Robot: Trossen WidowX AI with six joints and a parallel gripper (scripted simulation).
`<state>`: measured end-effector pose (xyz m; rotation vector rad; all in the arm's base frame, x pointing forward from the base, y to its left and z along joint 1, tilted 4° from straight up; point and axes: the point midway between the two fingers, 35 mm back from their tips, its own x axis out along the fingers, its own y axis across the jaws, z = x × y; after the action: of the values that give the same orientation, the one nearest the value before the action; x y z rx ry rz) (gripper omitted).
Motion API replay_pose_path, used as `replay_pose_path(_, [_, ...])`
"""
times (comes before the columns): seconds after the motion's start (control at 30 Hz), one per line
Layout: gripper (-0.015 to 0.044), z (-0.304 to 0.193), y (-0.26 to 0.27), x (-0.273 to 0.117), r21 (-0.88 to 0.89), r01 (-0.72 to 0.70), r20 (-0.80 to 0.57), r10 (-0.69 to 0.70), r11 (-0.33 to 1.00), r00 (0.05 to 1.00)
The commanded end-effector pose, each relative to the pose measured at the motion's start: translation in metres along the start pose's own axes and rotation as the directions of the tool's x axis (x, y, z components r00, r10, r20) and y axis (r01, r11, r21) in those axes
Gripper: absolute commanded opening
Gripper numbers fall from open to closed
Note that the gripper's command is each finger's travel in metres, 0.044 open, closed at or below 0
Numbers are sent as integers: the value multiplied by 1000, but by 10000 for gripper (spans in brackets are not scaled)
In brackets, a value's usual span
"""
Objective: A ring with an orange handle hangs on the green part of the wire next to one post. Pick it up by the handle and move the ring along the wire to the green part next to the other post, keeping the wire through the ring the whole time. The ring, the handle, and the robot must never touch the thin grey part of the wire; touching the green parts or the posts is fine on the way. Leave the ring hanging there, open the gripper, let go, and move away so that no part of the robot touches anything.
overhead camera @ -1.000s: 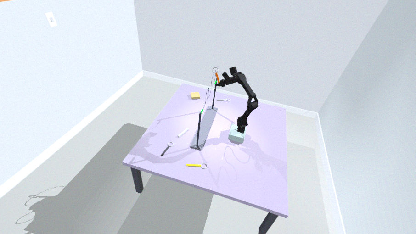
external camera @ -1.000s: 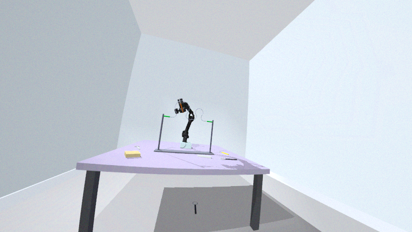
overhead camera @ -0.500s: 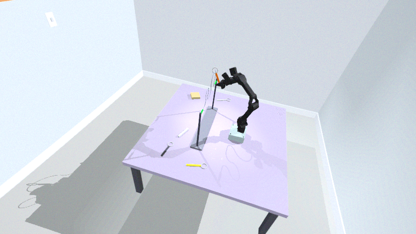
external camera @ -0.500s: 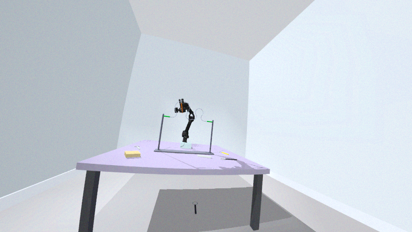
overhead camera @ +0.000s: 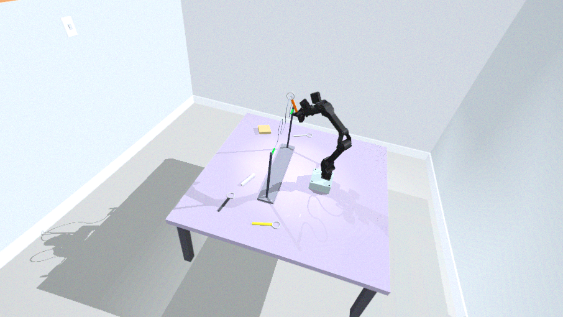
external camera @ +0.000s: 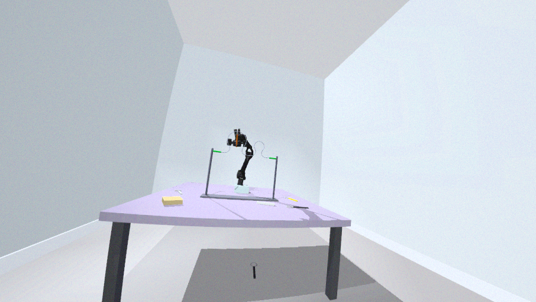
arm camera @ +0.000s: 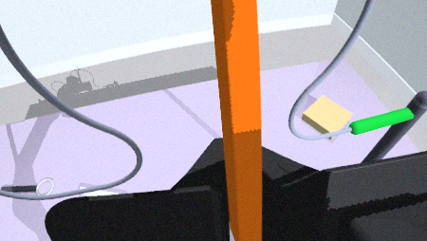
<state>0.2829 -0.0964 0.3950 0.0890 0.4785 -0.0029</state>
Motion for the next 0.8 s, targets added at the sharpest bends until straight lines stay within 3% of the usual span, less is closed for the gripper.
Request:
replay_pose_path(0.0, [-150,0,-2,0,-56,32,9,-31,998,999])
replay_pose_path(0.77, [-150,1,-10,0,-293,176,68,-163,940,984])
